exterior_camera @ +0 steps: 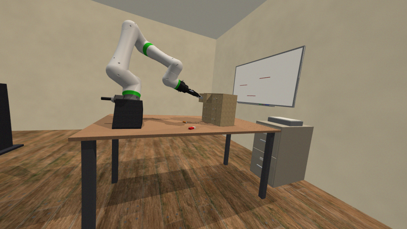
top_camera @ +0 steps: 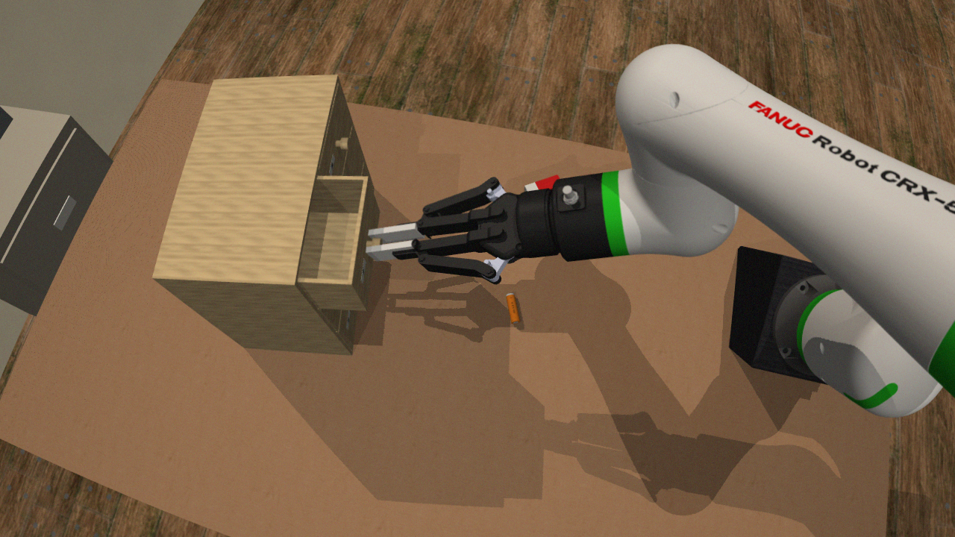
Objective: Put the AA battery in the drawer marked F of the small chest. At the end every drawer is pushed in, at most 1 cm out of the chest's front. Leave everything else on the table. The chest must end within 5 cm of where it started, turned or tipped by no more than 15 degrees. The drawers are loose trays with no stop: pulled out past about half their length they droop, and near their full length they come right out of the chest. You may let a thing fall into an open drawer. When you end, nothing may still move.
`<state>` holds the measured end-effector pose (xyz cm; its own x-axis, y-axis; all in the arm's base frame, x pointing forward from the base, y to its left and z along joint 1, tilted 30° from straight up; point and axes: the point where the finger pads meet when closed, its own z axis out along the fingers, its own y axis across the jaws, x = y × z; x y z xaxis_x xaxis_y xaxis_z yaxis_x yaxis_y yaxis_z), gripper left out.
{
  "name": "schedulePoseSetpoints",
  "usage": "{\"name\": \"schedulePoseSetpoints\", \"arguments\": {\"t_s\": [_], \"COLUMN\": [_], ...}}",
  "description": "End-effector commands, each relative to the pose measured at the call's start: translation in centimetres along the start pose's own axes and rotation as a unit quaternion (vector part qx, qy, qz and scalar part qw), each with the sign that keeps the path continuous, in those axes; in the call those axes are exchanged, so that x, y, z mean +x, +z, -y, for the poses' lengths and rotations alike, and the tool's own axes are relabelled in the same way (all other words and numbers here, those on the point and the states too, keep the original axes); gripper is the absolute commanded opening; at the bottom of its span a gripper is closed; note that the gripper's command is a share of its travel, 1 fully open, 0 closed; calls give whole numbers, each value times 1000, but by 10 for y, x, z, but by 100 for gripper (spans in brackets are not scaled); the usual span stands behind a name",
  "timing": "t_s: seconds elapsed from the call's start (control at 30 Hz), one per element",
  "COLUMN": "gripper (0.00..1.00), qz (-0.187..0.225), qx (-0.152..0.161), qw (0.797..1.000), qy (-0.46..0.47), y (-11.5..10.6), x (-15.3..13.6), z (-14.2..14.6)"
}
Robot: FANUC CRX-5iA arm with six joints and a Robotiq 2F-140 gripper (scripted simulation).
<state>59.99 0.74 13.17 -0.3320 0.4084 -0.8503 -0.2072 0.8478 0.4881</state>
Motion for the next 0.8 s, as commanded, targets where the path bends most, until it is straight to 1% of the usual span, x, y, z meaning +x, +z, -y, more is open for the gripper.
{"name": "schedulePoseSetpoints", "arguments": {"t_s": [0.0,0.77], "gripper": [8,8], "qz": [0,0], "qx": [0,0], "qw": [1000,1000], "qy": [0,0], "y": [-2,-5], "x": [0,1], "z": [0,0]}}
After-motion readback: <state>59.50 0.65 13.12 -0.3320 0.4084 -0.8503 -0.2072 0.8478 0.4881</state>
